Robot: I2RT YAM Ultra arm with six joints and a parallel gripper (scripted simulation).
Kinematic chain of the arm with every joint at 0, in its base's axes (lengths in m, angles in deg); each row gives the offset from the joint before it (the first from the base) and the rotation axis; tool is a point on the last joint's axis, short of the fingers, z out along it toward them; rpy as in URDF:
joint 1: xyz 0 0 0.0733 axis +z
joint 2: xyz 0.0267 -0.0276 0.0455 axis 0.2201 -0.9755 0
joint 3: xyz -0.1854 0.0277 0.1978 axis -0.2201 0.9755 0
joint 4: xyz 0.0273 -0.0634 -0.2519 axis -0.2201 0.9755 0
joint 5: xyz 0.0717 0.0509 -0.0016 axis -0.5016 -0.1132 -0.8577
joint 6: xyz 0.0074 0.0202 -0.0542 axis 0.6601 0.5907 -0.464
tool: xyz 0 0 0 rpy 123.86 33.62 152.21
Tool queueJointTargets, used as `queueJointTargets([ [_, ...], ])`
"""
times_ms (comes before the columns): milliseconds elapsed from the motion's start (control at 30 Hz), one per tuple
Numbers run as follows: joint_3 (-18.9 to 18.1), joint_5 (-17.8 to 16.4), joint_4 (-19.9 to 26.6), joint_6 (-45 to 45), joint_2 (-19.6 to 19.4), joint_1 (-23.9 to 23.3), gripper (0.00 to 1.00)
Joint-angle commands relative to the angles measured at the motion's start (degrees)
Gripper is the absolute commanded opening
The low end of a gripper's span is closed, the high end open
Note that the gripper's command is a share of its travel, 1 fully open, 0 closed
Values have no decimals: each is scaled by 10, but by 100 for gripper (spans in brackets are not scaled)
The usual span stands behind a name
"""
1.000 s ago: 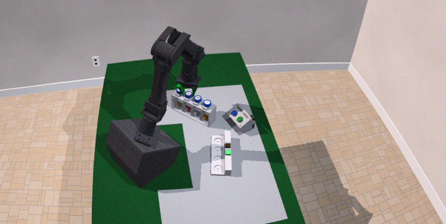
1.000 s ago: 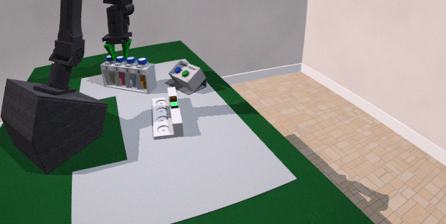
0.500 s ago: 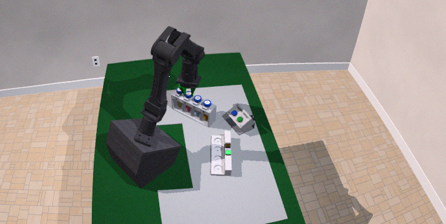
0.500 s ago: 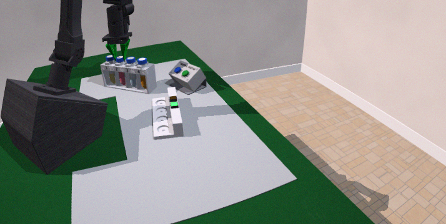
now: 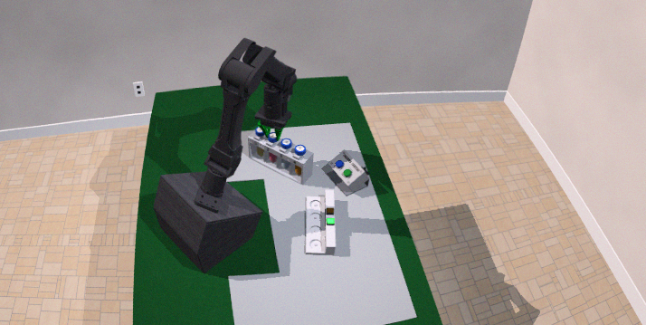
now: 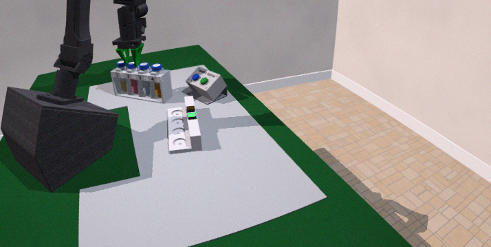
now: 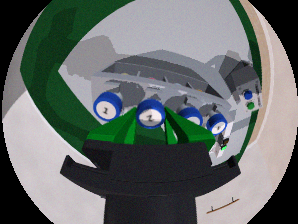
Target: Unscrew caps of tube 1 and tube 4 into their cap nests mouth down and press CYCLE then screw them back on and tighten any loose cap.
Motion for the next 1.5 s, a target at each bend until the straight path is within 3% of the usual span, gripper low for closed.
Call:
queueJointTargets([
  [0,-2,0,-3,56,2,0,0],
  [467,-2,0,-3,193,2,0,0],
  [867,-2,0,-3,198,2,0,0],
  [900,-2,0,-3,198,2,0,49],
  [1233,-2,0,-3,198,2,0,49],
  [1467,-22,4,34,204,19,7,49],
])
